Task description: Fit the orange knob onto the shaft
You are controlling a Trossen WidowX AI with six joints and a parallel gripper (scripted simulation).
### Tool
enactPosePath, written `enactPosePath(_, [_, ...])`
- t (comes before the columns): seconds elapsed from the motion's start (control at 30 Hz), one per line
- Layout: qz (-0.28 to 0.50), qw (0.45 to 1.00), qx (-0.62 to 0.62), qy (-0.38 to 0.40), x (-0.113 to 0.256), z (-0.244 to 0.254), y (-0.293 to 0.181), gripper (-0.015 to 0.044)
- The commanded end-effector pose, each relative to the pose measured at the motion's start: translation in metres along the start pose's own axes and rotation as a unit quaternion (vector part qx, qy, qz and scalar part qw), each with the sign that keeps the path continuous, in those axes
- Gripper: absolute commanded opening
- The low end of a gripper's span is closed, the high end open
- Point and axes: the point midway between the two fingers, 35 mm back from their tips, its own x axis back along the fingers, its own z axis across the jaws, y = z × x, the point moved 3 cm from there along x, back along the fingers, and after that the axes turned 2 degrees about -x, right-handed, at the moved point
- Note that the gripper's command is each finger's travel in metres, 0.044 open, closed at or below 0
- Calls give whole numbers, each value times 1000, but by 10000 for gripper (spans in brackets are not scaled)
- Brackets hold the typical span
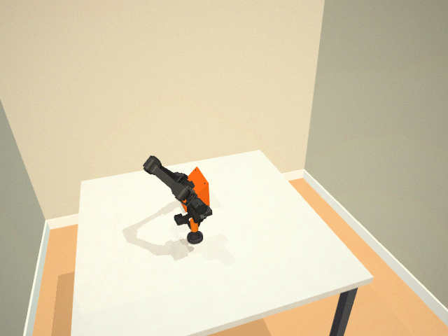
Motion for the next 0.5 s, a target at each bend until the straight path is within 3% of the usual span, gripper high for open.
enactPosePath(0.0, [0, 998, 55, -1, 0, -1, 2, 0])
enactPosePath(0.47, [0, 998, 59, -1, -4, -1, 0, 0])
